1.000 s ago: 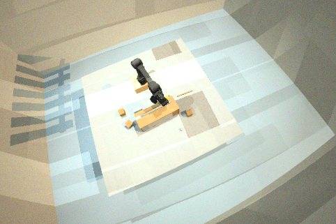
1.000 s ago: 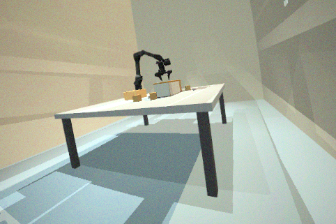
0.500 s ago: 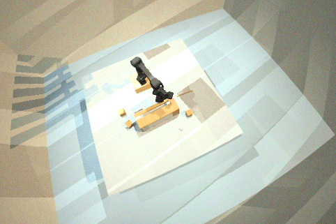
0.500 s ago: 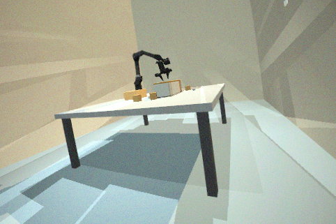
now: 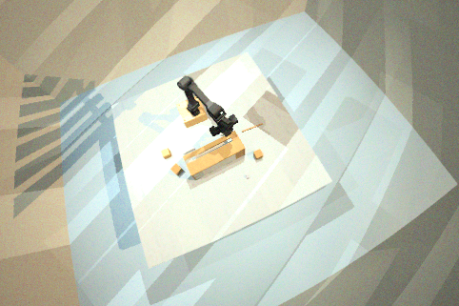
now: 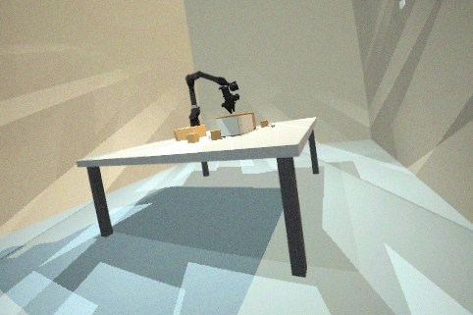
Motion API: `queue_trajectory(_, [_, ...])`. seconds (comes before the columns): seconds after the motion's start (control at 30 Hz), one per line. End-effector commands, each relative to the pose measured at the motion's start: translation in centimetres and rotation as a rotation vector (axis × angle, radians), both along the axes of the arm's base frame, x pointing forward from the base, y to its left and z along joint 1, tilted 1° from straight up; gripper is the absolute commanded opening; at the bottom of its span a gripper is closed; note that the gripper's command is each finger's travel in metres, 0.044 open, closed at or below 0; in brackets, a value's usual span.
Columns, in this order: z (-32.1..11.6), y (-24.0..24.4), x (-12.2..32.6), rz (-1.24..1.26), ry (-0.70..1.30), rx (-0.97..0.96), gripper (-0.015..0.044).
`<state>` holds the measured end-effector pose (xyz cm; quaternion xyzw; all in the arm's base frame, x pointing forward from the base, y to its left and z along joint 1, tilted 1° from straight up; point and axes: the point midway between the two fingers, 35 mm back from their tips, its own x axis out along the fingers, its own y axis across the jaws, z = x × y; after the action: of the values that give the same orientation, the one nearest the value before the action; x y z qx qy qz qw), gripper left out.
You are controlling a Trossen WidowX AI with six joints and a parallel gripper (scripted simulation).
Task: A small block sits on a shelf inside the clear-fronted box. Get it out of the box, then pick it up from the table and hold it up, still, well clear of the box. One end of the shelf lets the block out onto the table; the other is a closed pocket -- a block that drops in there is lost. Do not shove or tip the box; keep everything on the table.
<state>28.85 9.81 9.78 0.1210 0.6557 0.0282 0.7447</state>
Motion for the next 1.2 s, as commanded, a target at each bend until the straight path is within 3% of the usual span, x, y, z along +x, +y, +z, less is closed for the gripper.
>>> queue_trajectory(0.0, [0.0, 0.7, -1.3, 0.900, -0.213, -0.257, 0.0285])
queue_trajectory(0.63, [0.4, 1.6, -2.2, 1.922, -0.334, -0.566, 0.0285])
queue_trajectory(1.17, [0.8, 2.3, -2.8, 2.779, -0.299, -0.822, 0.0285])
